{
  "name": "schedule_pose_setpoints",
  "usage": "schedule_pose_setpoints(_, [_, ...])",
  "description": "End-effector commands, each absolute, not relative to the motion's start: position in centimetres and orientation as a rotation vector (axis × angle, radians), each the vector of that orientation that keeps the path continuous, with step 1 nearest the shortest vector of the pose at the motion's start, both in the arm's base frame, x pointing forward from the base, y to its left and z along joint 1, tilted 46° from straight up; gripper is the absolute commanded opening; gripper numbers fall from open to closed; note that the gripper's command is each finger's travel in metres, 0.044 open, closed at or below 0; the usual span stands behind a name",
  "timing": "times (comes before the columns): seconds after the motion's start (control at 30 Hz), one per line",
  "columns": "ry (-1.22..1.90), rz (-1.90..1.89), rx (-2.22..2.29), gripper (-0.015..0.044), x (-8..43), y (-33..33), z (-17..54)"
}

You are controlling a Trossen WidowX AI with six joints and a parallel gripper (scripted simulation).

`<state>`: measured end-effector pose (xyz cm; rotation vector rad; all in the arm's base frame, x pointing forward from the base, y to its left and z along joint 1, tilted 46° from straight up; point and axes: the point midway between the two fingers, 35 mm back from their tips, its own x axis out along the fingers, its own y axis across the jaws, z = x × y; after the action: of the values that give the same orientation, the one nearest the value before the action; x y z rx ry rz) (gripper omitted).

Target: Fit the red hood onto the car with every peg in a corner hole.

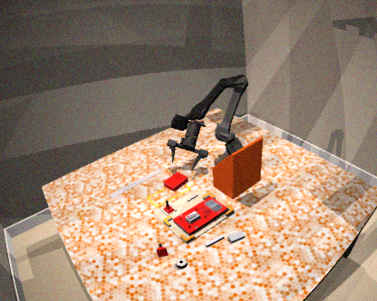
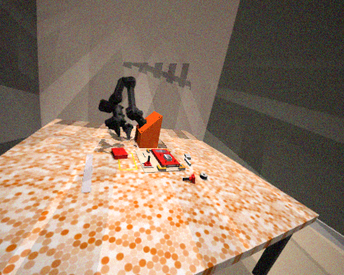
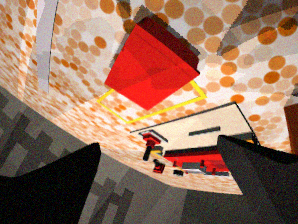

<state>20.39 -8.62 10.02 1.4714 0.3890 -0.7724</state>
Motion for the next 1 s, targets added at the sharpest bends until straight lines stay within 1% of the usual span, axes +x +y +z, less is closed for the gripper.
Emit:
schedule_pose_setpoints(0.0, [0.519,-0.799,1.215,0.0440,20.7,-9.0,9.9])
schedule_pose_setpoints(0.37, [0.988,-0.720,0.277,0.0440,22.0,-9.6,9.6])
schedule_pose_setpoints(0.77, [1.413,-0.386,-0.834,0.0440,25.5,-8.9,10.7])
schedule_pose_setpoints(0.97, [1.432,-0.362,-0.898,0.0440,25.8,-8.8,10.7])
